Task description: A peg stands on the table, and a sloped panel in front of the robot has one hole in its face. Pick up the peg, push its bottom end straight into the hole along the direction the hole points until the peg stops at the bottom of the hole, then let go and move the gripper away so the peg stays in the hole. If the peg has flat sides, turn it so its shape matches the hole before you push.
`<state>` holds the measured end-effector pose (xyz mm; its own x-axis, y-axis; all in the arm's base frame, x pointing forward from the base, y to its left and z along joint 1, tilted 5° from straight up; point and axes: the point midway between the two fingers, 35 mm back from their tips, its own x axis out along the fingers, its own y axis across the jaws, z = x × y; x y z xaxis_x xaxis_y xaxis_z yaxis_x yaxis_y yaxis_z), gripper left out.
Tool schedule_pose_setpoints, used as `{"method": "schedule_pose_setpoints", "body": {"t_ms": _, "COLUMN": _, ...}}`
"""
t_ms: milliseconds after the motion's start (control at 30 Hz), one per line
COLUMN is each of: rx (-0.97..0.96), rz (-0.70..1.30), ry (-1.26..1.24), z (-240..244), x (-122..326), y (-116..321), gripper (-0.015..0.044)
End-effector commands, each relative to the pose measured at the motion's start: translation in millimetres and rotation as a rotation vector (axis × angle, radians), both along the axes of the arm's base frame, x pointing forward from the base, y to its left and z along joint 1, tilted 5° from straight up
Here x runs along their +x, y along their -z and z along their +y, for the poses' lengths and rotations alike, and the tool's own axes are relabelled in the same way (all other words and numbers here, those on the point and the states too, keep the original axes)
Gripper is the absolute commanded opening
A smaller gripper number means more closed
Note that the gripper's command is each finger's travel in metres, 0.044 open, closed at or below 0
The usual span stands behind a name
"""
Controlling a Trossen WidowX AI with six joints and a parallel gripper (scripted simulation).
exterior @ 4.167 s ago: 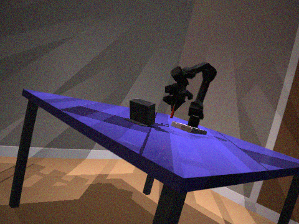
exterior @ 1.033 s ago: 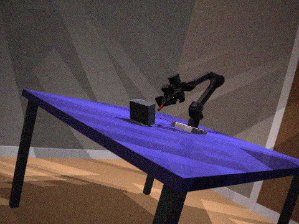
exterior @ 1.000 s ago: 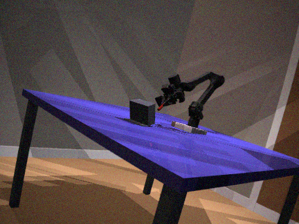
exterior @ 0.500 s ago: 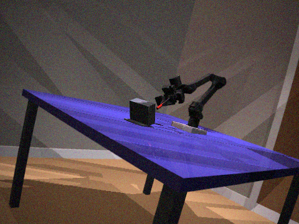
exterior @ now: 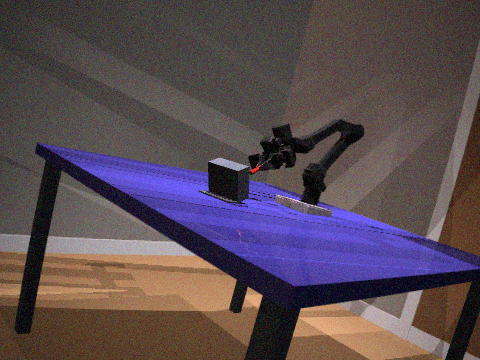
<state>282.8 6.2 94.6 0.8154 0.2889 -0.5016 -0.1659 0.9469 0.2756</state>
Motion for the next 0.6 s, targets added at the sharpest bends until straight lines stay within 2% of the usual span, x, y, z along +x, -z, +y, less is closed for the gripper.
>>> {"method": "schedule_pose_setpoints", "body": {"t_ms": 0, "rx": -0.007, "rz": -0.007, "ry": -0.003, "z": 0, "x": 2, "y": 2, "gripper": 0.0000}}
{"method": "schedule_pose_setpoints", "body": {"t_ms": 567, "rx": -0.021, "rz": -0.035, "ry": 0.000, "z": -1, "x": 13, "y": 6, "gripper": 0.0000}}
